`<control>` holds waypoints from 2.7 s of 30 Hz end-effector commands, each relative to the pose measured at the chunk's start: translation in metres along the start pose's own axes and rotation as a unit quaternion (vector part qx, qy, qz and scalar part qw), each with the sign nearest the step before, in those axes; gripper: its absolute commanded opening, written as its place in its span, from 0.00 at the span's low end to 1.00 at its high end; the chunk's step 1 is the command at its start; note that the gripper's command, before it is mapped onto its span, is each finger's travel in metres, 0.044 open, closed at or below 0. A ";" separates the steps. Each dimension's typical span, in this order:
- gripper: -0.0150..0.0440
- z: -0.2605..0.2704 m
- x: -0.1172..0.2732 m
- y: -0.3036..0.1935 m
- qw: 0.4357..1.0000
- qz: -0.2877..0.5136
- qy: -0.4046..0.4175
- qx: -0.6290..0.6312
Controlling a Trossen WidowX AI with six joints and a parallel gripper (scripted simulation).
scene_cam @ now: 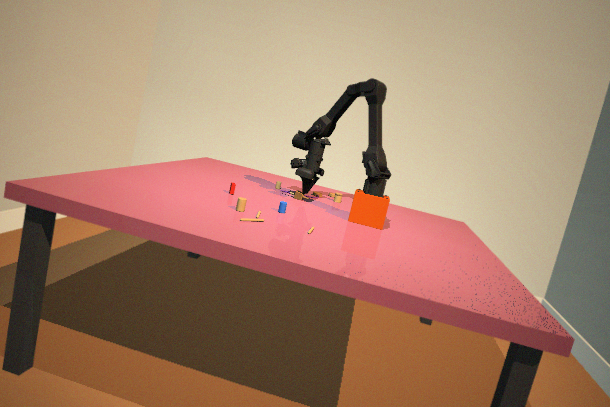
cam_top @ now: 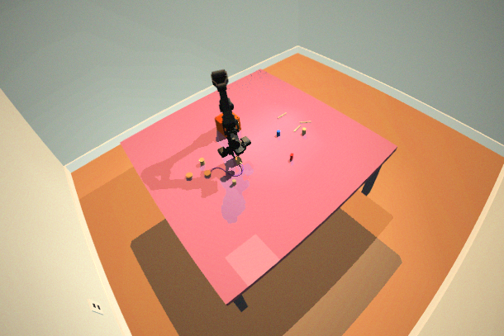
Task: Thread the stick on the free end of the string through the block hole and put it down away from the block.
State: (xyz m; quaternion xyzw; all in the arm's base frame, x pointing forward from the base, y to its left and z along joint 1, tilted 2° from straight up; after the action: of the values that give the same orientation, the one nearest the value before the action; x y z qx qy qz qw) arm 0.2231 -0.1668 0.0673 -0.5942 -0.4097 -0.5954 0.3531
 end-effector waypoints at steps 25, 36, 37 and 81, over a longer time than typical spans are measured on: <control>0.25 0.000 0.000 0.000 1.000 0.000 0.000 0.000; 0.25 0.000 0.000 0.000 1.000 0.000 0.000 0.000; 0.25 0.000 0.000 0.000 1.000 0.000 0.000 0.000; 0.25 0.000 0.000 0.000 1.000 0.000 0.000 0.000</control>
State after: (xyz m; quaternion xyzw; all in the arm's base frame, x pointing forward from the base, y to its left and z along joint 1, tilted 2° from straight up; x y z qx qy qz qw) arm 0.2240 -0.1664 0.0711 -0.5896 -0.4132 -0.5990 0.3505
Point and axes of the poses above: the point midway between the two fingers, 35 mm back from their tips, its own x axis back along the fingers, its own z axis across the jaws, y = z × x, the point moved 10 cm from there along x, back along the fingers, and after that the axes turned 8 degrees about -x, right-handed, at the moved point
